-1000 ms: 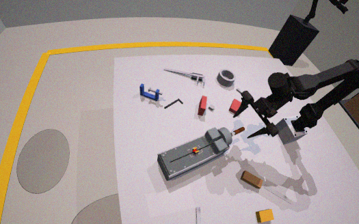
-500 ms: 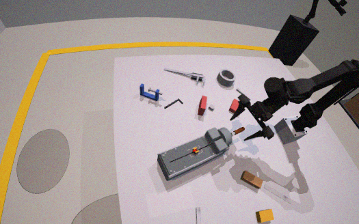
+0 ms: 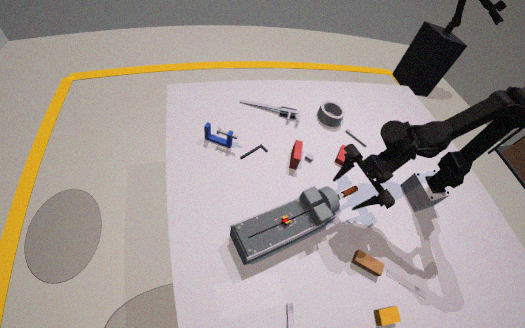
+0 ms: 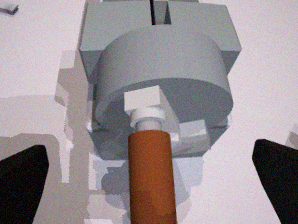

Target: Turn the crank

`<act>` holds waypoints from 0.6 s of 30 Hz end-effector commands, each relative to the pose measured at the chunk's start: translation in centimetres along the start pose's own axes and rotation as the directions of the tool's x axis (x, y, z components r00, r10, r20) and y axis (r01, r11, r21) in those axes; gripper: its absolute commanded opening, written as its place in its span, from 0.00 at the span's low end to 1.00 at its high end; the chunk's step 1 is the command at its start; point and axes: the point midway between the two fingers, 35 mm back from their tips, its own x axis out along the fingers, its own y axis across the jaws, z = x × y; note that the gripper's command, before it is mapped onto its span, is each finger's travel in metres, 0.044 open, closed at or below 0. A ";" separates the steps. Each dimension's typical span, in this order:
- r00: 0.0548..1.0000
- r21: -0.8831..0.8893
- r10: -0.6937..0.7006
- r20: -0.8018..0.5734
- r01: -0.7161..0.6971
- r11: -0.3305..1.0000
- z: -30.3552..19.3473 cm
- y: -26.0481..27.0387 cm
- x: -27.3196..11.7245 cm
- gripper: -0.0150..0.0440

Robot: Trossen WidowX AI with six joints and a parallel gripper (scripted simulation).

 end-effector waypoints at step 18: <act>1.000 -0.005 0.006 -0.003 -0.006 1.000 -1.4 0.2 1.0 0.56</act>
